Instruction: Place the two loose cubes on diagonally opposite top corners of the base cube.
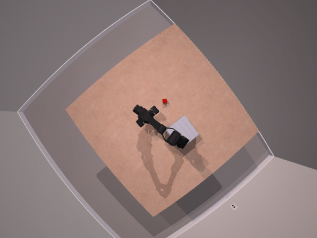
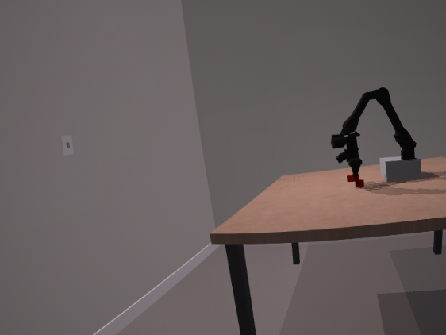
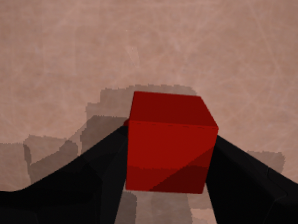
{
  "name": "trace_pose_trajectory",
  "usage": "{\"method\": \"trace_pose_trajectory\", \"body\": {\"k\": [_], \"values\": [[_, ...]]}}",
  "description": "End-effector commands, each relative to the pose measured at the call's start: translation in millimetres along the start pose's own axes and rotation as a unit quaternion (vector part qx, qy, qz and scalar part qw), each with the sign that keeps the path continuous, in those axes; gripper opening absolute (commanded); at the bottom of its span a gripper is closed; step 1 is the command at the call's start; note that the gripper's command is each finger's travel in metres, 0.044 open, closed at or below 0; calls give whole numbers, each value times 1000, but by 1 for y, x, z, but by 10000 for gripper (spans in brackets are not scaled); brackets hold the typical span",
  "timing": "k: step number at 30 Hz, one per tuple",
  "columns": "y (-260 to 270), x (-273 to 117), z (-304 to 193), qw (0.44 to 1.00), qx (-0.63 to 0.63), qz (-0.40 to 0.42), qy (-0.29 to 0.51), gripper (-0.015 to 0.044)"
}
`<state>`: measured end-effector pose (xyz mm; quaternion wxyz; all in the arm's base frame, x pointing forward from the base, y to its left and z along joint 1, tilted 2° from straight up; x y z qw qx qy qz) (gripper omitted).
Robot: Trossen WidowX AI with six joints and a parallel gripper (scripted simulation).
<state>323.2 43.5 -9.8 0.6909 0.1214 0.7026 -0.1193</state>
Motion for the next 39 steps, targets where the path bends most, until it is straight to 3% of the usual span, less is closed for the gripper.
{"method": "trace_pose_trajectory", "body": {"k": [1,30,33,39], "values": [[1,0,0,1000,0,3,1,205],[0,-30,0,1000,0,0,0,205],[-12,-32,7,1000,22,-1,-2,265],[-62,-47,35,994,104,-2,-12,265]]}}
Point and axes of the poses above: the point midway between the two fingers, 35 mm back from their tips, its own x axis out along the fingers, its own y axis across the jaws, z = x × y, the point moved 1 cm from there along -x, back along the fingers, and after that the axes turned 14 degrees about x, right-handed, at the moved point
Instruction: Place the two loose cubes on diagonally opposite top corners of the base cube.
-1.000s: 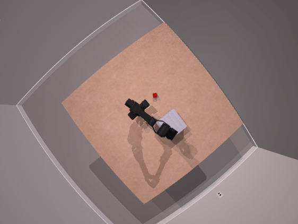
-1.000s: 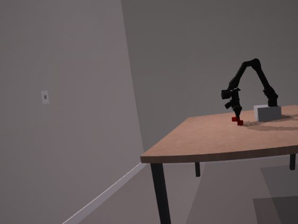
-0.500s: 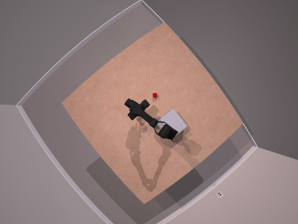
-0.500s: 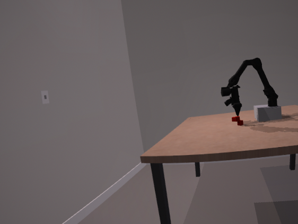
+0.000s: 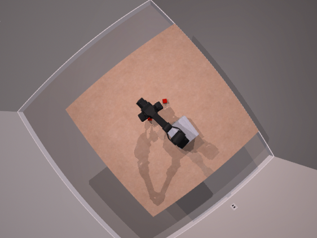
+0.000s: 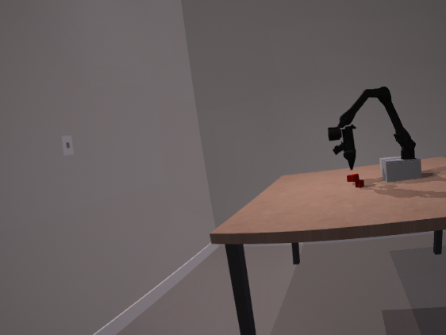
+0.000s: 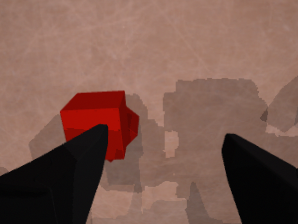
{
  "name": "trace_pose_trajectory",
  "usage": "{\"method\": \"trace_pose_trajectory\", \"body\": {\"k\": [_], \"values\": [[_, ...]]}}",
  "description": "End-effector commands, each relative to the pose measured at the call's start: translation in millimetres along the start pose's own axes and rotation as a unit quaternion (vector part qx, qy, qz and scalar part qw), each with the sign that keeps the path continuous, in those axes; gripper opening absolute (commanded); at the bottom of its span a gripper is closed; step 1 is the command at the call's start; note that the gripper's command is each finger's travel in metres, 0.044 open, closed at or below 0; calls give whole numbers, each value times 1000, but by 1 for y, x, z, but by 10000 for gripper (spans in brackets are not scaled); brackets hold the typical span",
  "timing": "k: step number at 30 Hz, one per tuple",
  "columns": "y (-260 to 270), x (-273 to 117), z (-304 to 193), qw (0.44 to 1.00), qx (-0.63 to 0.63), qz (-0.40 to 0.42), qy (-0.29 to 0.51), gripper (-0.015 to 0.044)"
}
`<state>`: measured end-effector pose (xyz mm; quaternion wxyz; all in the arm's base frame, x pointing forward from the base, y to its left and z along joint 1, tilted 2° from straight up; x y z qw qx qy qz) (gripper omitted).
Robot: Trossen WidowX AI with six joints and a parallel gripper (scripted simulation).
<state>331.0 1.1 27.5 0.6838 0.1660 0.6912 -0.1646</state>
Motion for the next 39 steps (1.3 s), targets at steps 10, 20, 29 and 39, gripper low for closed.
{"method": "trace_pose_trajectory", "body": {"k": [10,20,29,39], "values": [[-108,-31,48,987,160,-5,-6,265],[-138,-19,54,980,197,-5,0,265],[-139,26,52,980,197,-5,0,265],[-139,42,52,980,197,-5,0,265]]}}
Point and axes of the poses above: the point midway between the two fingers, 35 mm back from their tips, its own x axis out along the fingers, its own y axis across the jaws, z = x × y, the point moved 1 cm from there along -x, back along the fingers, and after that the axes turned 14 degrees about x, right-handed, at the moved point
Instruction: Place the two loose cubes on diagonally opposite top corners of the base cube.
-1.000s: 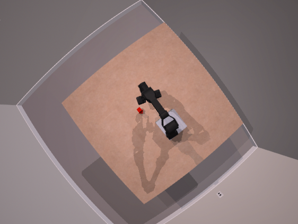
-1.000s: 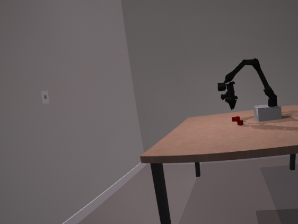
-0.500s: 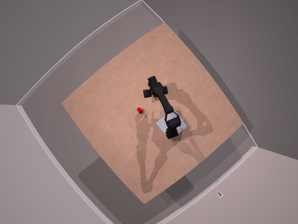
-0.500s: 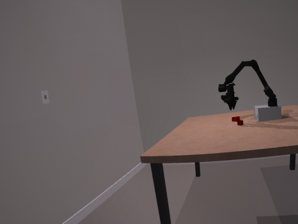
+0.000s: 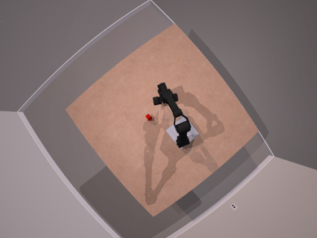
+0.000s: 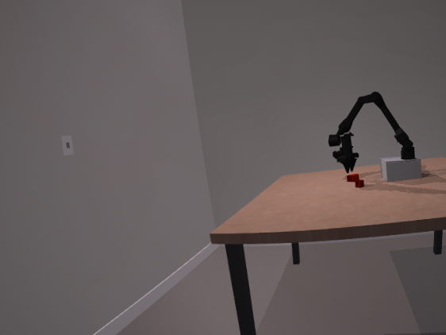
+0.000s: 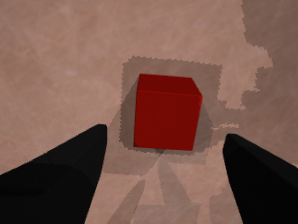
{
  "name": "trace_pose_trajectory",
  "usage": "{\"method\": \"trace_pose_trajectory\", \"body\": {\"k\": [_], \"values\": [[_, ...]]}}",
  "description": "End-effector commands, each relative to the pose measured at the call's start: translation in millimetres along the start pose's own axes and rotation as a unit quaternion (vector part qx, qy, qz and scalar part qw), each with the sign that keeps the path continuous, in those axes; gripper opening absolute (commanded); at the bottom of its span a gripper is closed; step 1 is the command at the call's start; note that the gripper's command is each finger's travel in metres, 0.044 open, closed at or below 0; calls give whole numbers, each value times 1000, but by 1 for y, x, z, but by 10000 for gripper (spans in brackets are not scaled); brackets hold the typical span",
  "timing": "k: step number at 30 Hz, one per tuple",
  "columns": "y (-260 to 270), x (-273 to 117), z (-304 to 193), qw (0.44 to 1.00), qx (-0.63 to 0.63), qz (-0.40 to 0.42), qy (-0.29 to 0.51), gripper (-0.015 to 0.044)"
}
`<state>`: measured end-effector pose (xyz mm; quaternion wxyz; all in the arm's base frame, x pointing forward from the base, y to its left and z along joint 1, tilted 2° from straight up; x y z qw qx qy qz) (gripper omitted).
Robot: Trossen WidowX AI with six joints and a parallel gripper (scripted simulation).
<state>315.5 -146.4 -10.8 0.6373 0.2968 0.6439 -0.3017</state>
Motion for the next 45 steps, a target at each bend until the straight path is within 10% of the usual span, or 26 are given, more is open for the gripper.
{"method": "trace_pose_trajectory", "body": {"k": [1,20,26,45], "values": [[-1,6,-1,1000,-2,-2,1,265],[-1,35,-1,1000,-2,-2,1,265],[-1,35,-1,1000,-2,-2,1,108],[2,9,6,1000,-3,1,-16,105]]}}
Point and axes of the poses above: the point midway between the two fingers, 35 mm back from their tips, its own x axis out along the fingers, its own y axis across the jaws, z = x × y, the point moved 1 cm from there along -x, back along the fingers, and after that the axes turned 14 degrees about x, right-handed, at the moved point
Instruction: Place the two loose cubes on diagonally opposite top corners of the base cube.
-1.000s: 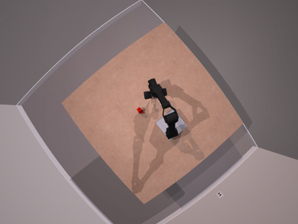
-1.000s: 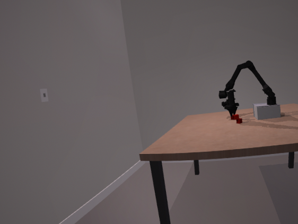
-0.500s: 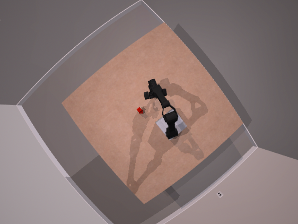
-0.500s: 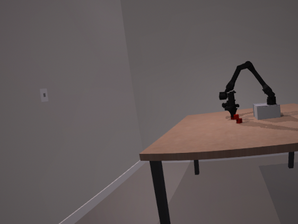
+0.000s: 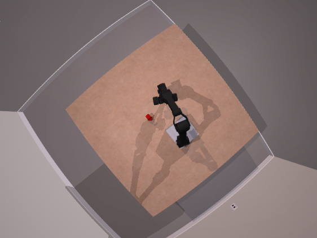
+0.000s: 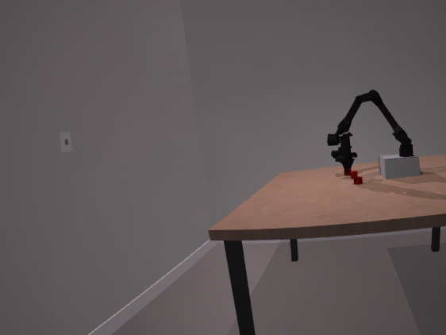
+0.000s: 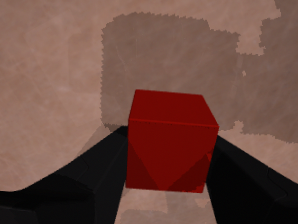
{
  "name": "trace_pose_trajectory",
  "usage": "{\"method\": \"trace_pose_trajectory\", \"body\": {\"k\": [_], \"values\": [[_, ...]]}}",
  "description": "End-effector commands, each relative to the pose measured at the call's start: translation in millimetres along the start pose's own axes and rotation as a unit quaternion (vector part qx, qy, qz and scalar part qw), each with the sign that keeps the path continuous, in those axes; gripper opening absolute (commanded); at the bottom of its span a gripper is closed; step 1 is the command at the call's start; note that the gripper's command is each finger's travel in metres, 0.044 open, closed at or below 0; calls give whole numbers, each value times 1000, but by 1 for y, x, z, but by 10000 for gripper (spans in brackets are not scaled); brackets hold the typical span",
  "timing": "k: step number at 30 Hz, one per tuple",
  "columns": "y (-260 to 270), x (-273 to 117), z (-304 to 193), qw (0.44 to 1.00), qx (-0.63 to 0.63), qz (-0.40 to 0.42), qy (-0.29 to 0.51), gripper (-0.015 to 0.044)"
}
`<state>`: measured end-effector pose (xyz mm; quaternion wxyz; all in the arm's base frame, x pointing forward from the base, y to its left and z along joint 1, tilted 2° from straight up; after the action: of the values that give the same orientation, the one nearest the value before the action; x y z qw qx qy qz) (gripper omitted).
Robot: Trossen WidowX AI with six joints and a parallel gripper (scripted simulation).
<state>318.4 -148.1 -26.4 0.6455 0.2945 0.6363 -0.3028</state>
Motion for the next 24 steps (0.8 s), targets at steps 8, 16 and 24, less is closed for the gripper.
{"method": "trace_pose_trajectory", "body": {"k": [8,16,24], "values": [[1,-18,4,1000,-2,-2,-3,105],[1,-29,4,1000,-2,-2,0,105],[1,-41,3,1000,-2,-2,2,105]]}}
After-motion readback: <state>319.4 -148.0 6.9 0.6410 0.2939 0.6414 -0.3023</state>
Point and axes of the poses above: the point midway between the two fingers, 35 mm back from their tips, its own x axis out along the fingers, its own y axis across the jaws, z = x × y, the point moved 1 cm from there along -x, back along the fingers, and after that the axes turned 14 degrees about x, right-handed, at the moved point
